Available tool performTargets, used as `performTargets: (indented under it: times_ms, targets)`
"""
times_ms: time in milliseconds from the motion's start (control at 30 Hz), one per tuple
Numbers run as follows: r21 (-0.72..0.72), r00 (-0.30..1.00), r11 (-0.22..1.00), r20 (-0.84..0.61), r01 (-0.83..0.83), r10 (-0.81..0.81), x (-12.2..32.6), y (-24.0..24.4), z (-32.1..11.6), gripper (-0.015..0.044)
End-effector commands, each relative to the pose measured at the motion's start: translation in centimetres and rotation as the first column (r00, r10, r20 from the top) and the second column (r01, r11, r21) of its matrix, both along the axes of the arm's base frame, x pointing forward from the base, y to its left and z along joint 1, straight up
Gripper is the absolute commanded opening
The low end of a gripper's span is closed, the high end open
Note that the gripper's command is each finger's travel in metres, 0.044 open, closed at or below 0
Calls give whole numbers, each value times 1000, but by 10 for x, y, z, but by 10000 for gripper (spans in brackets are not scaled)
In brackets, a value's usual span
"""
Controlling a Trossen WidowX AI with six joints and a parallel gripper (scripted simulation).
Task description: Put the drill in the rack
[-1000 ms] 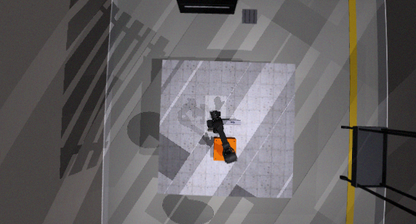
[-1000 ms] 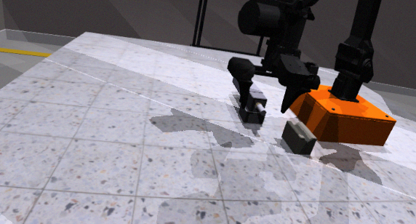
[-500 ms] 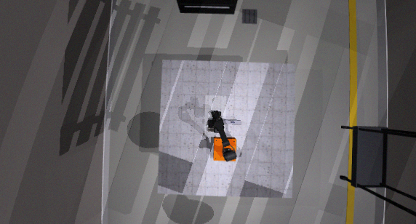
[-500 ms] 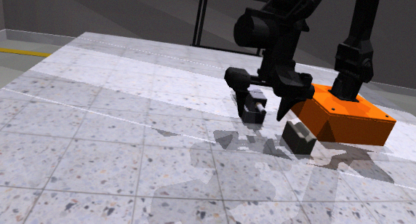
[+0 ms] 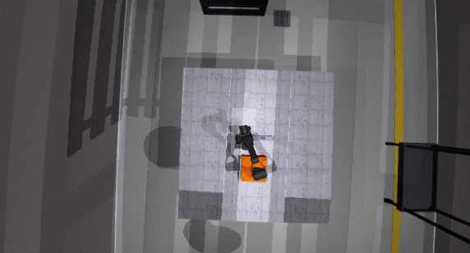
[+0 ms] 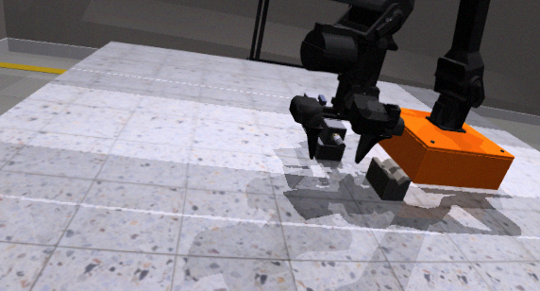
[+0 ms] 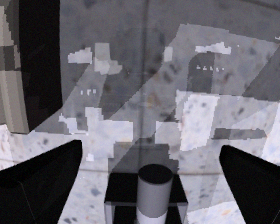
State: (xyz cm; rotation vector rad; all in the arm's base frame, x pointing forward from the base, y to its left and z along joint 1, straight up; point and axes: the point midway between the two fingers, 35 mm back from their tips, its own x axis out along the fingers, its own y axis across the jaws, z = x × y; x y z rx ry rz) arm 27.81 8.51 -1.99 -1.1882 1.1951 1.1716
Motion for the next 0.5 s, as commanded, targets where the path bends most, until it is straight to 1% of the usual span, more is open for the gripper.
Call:
performTargets:
  times_ms: [0,367,467]
  targets:
    - [0,1000,1000,1,0,0,0,0,0,335]
    - [0,1000,1000,1,0,0,0,0,0,46]
    - [0,1000,1000,1,0,0,0,0,0,26]
